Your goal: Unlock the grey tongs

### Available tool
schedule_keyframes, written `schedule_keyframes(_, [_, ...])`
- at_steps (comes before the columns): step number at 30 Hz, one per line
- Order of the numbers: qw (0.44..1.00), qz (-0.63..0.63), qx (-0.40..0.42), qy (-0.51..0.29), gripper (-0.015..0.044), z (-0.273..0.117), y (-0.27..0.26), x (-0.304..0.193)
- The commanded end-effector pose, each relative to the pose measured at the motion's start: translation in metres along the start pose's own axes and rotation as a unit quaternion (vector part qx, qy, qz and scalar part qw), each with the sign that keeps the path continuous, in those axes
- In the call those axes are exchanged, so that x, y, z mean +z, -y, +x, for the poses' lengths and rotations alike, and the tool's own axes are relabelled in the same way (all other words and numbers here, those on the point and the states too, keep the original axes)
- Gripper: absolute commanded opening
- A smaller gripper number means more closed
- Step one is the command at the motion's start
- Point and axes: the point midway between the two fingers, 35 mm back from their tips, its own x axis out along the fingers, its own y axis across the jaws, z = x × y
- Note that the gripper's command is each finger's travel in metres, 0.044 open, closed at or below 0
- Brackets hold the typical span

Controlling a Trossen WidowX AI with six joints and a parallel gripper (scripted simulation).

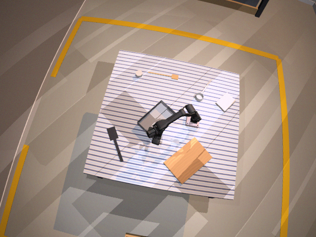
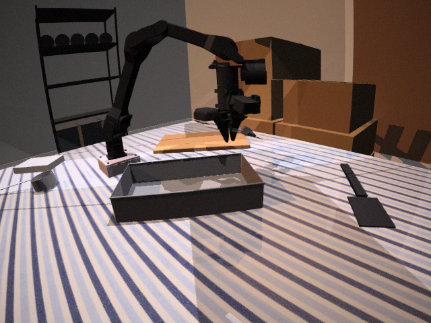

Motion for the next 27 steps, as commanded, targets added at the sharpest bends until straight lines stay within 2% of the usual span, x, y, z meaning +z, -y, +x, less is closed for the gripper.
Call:
schedule_keyframes(1, [0.999, -0.041, 0.001, 0.0, -0.015, 0.002, -0.017, -0.02])
schedule_keyframes(8, [0.995, -0.103, 0.003, -0.001, -0.015, 0.005, -0.042, -0.056])
schedule_keyframes(16, [0.992, -0.129, 0.003, -0.002, -0.015, 0.006, -0.051, -0.071])
schedule_keyframes(27, [0.973, -0.231, 0.006, -0.003, -0.015, 0.005, -0.077, -0.134])
